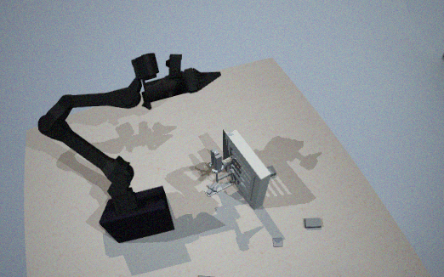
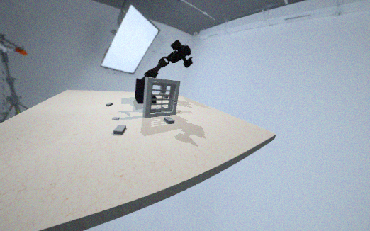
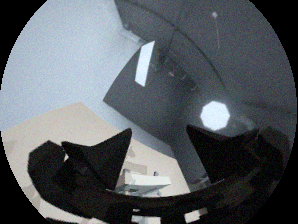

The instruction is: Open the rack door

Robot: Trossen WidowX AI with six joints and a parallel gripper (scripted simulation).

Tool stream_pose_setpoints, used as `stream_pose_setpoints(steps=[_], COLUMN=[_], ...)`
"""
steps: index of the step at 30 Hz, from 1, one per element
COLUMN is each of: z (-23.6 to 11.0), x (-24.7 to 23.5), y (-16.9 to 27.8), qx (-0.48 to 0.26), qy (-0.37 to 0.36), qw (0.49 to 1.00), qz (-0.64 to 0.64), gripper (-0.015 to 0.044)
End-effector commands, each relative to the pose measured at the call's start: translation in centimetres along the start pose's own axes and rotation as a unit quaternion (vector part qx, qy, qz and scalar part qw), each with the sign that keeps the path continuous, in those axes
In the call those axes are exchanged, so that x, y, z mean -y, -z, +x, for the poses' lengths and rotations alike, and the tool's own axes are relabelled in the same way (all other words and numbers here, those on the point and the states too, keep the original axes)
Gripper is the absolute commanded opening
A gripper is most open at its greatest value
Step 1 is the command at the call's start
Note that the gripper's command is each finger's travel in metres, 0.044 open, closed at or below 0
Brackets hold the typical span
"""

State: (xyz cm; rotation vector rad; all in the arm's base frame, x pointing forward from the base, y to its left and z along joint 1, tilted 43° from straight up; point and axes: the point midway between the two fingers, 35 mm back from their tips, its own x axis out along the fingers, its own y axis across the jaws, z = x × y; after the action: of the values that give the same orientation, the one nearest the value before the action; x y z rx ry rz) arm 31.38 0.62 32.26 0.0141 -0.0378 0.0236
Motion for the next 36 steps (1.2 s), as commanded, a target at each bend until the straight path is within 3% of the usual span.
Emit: stream_pose_setpoints(steps=[1,4,19,36], z=[0.1,0.8,3.2,1.9], x=[0.0,0.0,0.0,-0.2], y=[0.1,1.3,9.1,15.8], qx=[-0.003,-0.040,-0.268,-0.477], qy=[-0.001,-0.009,-0.082,-0.193], qw=[1.000,0.999,0.958,0.857], qz=[-0.001,-0.014,-0.058,-0.024], gripper=[0.0374,0.0298,0.0298,0.0298])
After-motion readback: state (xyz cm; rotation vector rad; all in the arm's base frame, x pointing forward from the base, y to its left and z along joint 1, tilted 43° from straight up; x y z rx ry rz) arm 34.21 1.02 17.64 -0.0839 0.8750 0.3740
